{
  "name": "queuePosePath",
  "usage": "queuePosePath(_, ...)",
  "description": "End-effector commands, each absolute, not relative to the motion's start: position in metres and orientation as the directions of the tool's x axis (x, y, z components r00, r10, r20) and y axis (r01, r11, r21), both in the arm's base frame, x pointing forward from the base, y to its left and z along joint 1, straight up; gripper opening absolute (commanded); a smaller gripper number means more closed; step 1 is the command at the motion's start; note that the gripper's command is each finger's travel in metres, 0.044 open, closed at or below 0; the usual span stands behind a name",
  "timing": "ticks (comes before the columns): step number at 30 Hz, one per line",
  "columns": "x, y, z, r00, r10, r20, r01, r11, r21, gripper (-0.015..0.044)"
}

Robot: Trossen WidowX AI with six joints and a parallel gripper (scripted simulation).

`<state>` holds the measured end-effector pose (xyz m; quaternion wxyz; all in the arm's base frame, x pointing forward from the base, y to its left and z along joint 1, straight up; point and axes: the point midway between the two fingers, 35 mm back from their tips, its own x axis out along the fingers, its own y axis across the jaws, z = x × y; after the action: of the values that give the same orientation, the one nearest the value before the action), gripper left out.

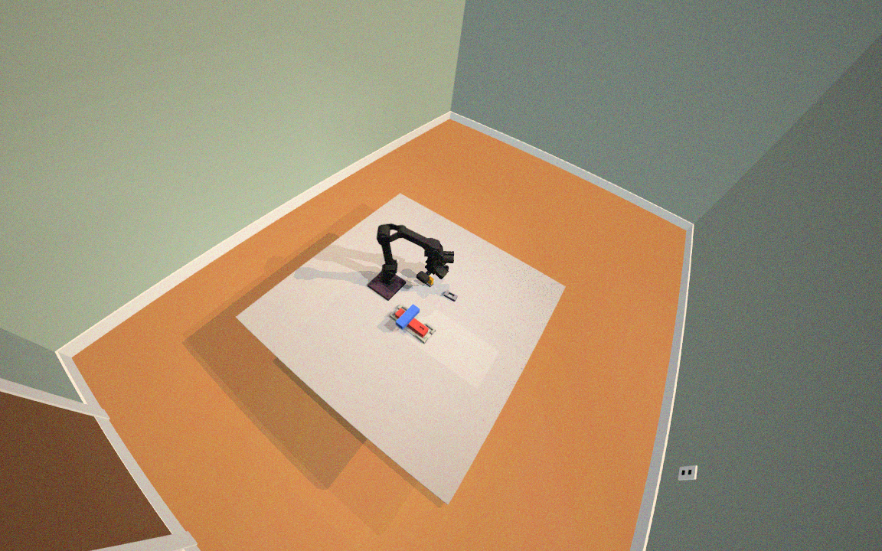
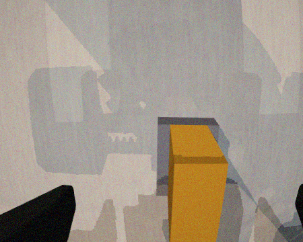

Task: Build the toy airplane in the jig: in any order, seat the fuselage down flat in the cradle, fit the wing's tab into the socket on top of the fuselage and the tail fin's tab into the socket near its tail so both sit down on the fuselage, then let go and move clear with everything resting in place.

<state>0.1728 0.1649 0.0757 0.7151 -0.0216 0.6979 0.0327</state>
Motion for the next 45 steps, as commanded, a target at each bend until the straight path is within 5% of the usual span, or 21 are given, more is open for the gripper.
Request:
queuePosePath(1, 0.172, 0.164, 0.068, 0.017, 0.014, -1.000, -0.073, 0.997, 0.013, 0.0440)
queuePosePath(17, 0.171, 0.164, 0.044, 0.017, 0.014, -1.000, -0.073, 0.997, 0.013, 0.0440)
queuePosePath(31, 0.171, 0.164, 0.044, 0.017, 0.014, -1.000, -0.073, 0.997, 0.013, 0.0072)
queuePosePath(39, 0.171, 0.164, 0.044, 0.017, 0.014, -1.000, -0.073, 0.997, 0.013, 0.0000)
queuePosePath(45, 0.173, 0.166, 0.058, 0.017, 0.014, -1.000, -0.073, 0.997, 0.013, 0.0000)
